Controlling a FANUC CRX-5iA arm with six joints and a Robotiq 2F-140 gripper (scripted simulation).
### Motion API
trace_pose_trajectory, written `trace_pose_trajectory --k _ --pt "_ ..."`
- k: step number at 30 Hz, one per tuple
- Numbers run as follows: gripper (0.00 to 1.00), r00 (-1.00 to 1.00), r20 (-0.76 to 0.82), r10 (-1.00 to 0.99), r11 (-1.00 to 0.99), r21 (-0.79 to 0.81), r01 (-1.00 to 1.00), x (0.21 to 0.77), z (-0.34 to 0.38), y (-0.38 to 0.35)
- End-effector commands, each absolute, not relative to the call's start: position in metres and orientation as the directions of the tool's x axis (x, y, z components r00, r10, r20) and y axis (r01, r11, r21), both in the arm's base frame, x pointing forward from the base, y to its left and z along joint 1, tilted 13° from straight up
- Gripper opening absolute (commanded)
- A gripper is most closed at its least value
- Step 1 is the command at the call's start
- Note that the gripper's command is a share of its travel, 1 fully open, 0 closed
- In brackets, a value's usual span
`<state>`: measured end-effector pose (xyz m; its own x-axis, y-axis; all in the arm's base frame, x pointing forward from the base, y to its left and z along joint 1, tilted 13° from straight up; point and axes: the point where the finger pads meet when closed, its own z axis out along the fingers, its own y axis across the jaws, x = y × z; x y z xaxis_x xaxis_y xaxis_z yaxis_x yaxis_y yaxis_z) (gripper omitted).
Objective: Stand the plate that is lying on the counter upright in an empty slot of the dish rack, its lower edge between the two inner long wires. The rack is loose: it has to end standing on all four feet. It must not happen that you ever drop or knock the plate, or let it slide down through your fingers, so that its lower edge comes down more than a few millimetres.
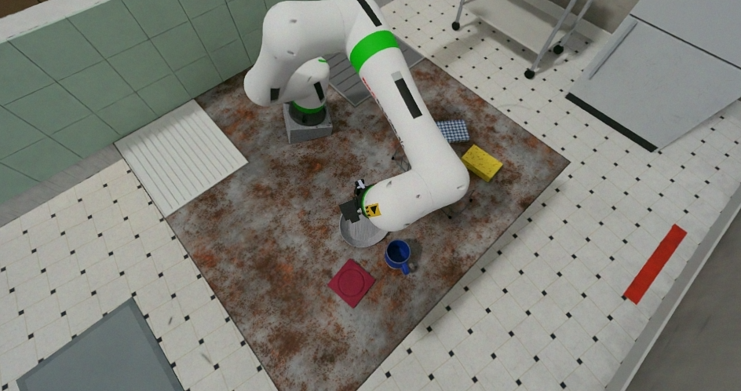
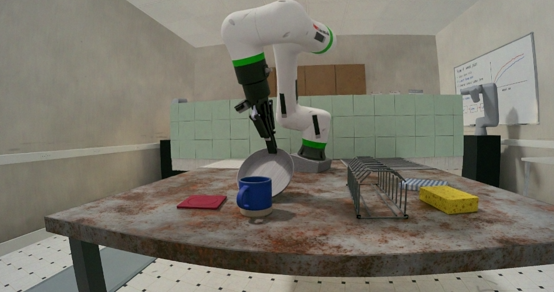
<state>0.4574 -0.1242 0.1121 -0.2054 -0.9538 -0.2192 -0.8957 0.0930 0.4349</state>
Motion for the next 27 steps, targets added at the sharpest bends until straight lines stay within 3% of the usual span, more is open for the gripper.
trace_pose_trajectory --k 1,27 --pt "0.10 -0.205 -0.219 -0.954 0.093 0.434 -0.896 0.4577 0.1128 -0.1245" --pt "0.10 -0.205 -0.219 -0.954 0.093 0.434 -0.896 0.4569 0.1212 -0.1263"
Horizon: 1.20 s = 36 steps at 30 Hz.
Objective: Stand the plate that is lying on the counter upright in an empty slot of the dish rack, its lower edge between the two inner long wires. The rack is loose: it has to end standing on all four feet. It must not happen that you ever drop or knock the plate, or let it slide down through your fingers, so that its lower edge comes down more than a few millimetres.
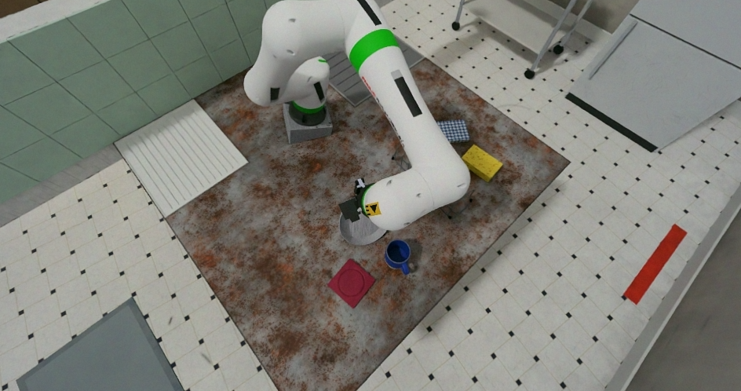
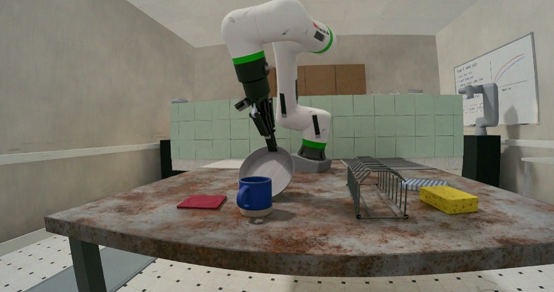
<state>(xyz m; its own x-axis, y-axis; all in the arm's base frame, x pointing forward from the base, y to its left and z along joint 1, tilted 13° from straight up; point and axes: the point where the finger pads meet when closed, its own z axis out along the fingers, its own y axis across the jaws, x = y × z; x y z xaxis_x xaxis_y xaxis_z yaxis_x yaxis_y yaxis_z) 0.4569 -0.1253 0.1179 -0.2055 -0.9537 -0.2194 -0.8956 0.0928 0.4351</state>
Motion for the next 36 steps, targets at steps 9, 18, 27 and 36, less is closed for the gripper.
trace_pose_trajectory --k 9,18,27,36 --pt "0.10 -0.205 -0.219 -0.954 0.093 0.434 -0.896 0.456 0.133 -0.129" --pt "0.10 -0.205 -0.219 -0.954 0.093 0.434 -0.896 0.454 0.157 -0.134" --pt "0.10 -0.205 -0.219 -0.954 0.094 0.434 -0.896 0.452 0.179 -0.138" --pt "0.10 -0.205 -0.219 -0.954 0.094 0.434 -0.896 0.449 0.206 -0.144"
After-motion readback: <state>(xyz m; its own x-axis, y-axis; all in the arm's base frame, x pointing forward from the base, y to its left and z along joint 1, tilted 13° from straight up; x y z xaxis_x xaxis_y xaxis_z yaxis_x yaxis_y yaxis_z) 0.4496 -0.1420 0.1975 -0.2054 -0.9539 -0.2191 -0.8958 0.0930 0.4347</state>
